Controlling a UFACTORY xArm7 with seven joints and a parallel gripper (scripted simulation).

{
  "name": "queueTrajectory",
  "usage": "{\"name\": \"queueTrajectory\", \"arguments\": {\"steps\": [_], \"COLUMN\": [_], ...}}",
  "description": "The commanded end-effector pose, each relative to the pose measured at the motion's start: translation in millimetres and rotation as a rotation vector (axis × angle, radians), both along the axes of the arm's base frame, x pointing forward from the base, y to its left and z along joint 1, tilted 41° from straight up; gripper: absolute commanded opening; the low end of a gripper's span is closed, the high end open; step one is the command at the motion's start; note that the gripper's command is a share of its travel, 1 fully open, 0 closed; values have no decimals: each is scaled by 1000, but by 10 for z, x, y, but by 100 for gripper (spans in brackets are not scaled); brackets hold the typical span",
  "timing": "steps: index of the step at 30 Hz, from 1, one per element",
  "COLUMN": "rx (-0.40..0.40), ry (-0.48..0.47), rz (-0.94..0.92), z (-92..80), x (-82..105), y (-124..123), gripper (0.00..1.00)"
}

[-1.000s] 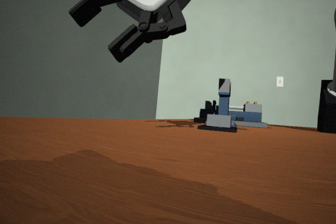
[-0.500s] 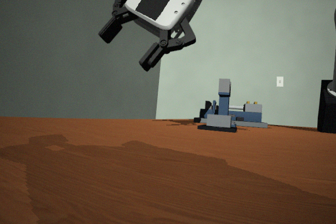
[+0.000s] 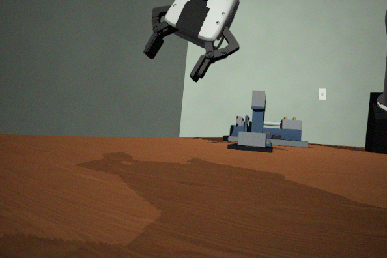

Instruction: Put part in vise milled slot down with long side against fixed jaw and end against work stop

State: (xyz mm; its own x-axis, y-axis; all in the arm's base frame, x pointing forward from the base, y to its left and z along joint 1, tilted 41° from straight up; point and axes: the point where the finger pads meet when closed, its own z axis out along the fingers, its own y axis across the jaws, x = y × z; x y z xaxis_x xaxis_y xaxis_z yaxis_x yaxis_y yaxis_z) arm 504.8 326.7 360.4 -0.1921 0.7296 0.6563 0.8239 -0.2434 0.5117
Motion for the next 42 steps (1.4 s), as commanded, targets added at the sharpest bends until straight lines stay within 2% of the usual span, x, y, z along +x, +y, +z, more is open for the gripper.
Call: {"name": "queueTrajectory", "arguments": {"steps": [1, 4, 6, 20, 22, 36, 38, 42], "rx": [-4, -4, -72, -72, -109, -109, -121, -121], "ry": [0, 0, 90, 90, 178, 178, 255, 255], "rz": [4, 4, 40, 40, 74, 74, 103, 103], "z": [6, 6, -289, -289, -487, -487, -606, -606], "x": [-10, -10, -157, -157, -362, -362, -586, -586], "y": [-27, -27, -601, -601, -1093, -1093, -1486, -1486], "gripper": [100, 100, 100, 100, 100, 100, 100, 100]}}
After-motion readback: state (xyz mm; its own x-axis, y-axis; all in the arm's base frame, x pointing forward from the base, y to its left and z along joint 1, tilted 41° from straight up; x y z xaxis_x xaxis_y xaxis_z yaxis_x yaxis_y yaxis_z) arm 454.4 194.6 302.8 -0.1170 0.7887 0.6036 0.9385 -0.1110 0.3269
